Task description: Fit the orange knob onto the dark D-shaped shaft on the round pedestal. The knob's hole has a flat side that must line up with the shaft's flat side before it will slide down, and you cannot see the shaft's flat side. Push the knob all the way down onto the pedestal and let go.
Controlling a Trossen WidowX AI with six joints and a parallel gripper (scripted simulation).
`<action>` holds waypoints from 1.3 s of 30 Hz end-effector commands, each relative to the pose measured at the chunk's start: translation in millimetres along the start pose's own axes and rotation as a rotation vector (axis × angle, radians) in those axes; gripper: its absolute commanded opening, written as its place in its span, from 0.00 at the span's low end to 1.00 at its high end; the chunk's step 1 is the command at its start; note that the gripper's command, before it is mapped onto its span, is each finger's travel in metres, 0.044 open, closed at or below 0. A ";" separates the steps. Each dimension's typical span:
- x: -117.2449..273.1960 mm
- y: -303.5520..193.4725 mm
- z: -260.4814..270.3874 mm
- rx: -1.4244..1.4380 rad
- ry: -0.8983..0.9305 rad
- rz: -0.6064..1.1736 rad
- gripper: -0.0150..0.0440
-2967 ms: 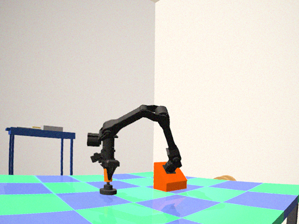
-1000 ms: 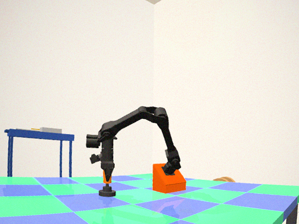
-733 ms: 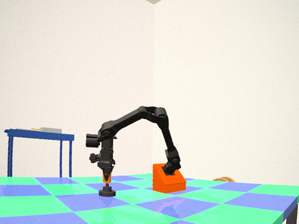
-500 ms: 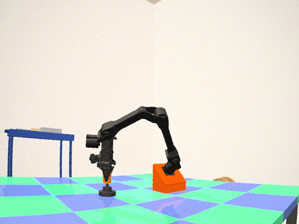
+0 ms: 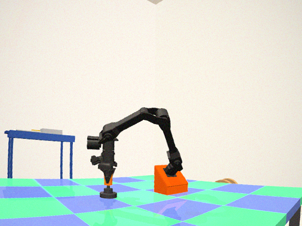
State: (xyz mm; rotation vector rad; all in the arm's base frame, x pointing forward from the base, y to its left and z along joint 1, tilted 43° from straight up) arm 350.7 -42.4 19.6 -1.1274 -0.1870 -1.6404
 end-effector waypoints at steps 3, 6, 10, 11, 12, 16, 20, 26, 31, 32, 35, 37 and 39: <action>3.6 0.7 0.7 -0.002 -0.001 -0.003 0.25; 4.7 0.9 1.1 -0.010 -0.001 -0.003 0.25; 5.0 1.3 1.1 -0.126 -0.001 -0.003 0.25; 4.9 1.4 1.0 -0.170 -0.001 -0.003 0.25; 4.6 1.5 0.9 -0.201 -0.001 -0.003 0.25; 2.8 0.9 0.1 -0.211 0.000 -0.003 0.25; 1.4 0.2 -0.5 -0.211 0.000 -0.003 0.25; -0.6 0.6 0.6 -0.211 0.000 -0.002 0.25; -0.3 0.8 0.9 -0.211 0.000 -0.002 0.25; -0.3 0.8 0.9 -0.211 0.000 -0.002 0.25; -0.3 0.8 0.9 -0.211 0.000 -0.002 0.25; 2.3 1.2 1.1 -0.211 0.000 -0.003 0.25; 4.1 1.6 1.6 -0.211 0.000 -0.003 0.25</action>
Point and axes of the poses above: the point midway between the two fingers, 35 mm back from their tips, its own x axis back along the fingers, its own z axis across the jaws, y = z × x, the point moved 6 cm from there along x, back along the fingers, and after that the axes turned 4 degrees about -x, right-handed, at the moved point
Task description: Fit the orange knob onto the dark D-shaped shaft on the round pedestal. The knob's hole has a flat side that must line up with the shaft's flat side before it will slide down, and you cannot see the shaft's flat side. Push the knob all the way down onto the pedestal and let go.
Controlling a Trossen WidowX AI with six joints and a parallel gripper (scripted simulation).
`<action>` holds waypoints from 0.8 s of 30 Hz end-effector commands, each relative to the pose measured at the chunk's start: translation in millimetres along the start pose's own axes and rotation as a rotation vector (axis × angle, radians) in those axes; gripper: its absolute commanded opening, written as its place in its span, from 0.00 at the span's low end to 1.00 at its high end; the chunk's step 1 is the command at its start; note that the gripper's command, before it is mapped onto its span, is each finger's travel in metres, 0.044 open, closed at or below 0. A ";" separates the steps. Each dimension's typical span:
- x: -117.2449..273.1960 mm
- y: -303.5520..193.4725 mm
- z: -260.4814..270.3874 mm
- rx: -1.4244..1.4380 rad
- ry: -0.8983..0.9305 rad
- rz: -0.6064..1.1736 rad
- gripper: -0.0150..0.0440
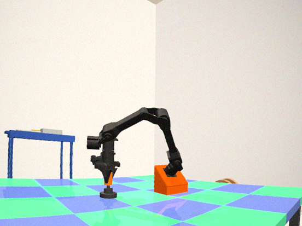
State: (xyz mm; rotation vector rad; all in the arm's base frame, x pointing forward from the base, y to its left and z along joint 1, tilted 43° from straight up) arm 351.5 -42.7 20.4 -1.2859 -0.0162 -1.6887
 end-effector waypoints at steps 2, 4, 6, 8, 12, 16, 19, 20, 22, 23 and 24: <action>4.0 1.0 1.2 -0.001 0.001 -0.002 0.25; 4.0 1.0 1.1 -0.027 0.001 -0.002 0.25; 3.8 1.1 0.9 -0.087 0.001 -0.002 0.25; 3.2 1.0 0.3 -0.169 0.001 -0.002 0.25; 1.0 0.2 -1.1 -0.211 0.001 -0.002 0.25; -0.2 0.0 -0.7 -0.211 0.002 -0.001 0.25; -1.1 0.1 0.2 -0.211 0.002 -0.001 0.25; -1.4 0.1 0.4 -0.211 0.002 -0.001 0.25; -1.9 0.2 0.5 -0.211 0.002 -0.001 0.25; -2.1 0.2 0.5 -0.211 0.002 -0.001 0.25; -2.3 0.2 0.5 -0.211 0.002 -0.001 0.25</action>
Point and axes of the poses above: the point midway between the two fingers, 35 mm back from their tips, its own x axis back along the fingers, its own z axis across the jaws, y = z × x, the point moved 6 cm from there along x, back along the fingers, and after that the axes turned 4 degrees about -x, right-handed, at the moved point
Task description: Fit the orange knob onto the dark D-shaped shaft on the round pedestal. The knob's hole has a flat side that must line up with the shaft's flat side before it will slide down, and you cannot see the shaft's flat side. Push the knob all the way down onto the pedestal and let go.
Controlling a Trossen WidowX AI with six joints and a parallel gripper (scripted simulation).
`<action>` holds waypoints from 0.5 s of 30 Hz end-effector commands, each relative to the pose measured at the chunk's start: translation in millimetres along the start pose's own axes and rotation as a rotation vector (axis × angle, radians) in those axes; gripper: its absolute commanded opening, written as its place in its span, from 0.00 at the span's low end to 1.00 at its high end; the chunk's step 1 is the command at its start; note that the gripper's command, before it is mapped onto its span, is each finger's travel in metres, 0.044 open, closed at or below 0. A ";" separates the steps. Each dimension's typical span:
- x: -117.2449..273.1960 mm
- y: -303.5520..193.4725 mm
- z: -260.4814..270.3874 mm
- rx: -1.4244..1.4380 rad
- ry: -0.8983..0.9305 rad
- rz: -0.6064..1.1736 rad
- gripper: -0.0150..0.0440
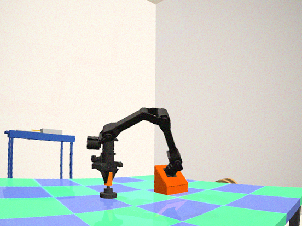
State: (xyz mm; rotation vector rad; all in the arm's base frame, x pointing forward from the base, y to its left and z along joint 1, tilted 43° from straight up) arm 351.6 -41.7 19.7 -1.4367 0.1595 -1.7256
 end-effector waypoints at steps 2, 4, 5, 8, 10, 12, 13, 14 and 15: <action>-0.3 0.2 0.3 -0.006 0.002 0.000 0.25; -0.3 0.2 0.3 -0.006 0.002 0.000 0.25; -0.5 0.2 0.3 0.005 0.002 0.000 0.25; -0.6 0.2 0.3 0.016 0.002 0.000 0.25; -0.8 0.2 0.3 0.041 0.002 0.000 0.25; -0.9 0.2 0.3 0.051 0.002 0.000 0.25; -0.9 0.2 0.3 0.051 0.002 0.000 0.25; -0.9 0.2 0.3 0.051 0.002 0.000 0.25; -0.9 0.2 0.3 0.040 0.002 0.000 0.25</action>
Point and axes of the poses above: the point midway between the two fingers, 35 mm back from their tips, its own x axis back along the fingers, its own z axis across the jaws, y = z × x, the point moved 6 cm from there along x, back along the fingers, and after that the axes turned 4 degrees about -x, right-handed, at the moved point
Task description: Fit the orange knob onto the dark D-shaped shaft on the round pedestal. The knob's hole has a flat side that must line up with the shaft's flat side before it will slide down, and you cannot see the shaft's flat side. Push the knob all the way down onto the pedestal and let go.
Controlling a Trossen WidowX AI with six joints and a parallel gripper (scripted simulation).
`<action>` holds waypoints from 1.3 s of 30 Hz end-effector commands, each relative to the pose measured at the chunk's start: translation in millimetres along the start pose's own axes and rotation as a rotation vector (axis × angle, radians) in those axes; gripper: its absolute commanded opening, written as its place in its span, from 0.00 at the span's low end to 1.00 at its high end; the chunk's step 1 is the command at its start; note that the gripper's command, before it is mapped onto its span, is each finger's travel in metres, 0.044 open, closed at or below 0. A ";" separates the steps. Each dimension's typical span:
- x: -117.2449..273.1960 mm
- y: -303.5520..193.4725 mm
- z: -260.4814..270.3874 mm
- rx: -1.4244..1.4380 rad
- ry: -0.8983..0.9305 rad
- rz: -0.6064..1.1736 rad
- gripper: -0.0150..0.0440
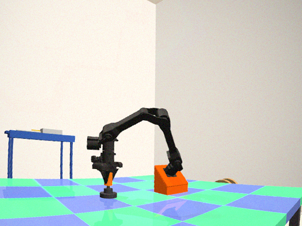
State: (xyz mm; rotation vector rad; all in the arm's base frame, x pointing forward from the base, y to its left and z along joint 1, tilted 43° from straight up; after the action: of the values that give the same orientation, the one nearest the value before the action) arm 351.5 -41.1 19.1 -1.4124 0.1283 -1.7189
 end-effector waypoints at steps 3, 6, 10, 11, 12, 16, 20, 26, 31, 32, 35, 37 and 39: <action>-0.2 0.4 0.3 -0.036 0.003 0.000 0.25; -0.6 0.4 0.3 -0.071 0.003 0.000 0.25; -0.6 0.4 0.3 -0.071 0.003 0.000 0.25; -0.6 0.4 0.3 -0.071 0.003 0.000 0.25; -0.7 0.4 0.3 -0.063 0.003 0.000 0.25; -1.0 0.3 0.3 -0.036 0.003 0.000 0.25; -1.0 0.3 0.3 -0.036 0.003 0.000 0.25; -1.8 -0.4 -1.1 -0.045 0.003 0.000 0.25; -6.8 -0.6 -0.5 -0.044 0.003 0.000 0.25; -7.5 -0.6 -0.4 -0.044 0.003 0.000 0.25; -9.8 -0.4 -0.3 -0.044 0.004 0.000 0.25; -11.4 -0.2 -0.4 -0.044 0.004 0.000 0.25; -12.8 -0.1 -0.5 -0.044 0.004 0.000 0.25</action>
State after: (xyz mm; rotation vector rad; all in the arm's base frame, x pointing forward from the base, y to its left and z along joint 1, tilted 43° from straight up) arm 350.5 -34.5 11.9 -1.4419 0.1611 -1.7267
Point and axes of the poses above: the point midway between the two fingers, 35 mm back from their tips, its own x axis back along the fingers, its own z axis across the jaws, y = z × x, the point moved 6 cm from there along x, back along the fingers, and after that the axes turned 4 degrees about -x, right-handed, at the moved point
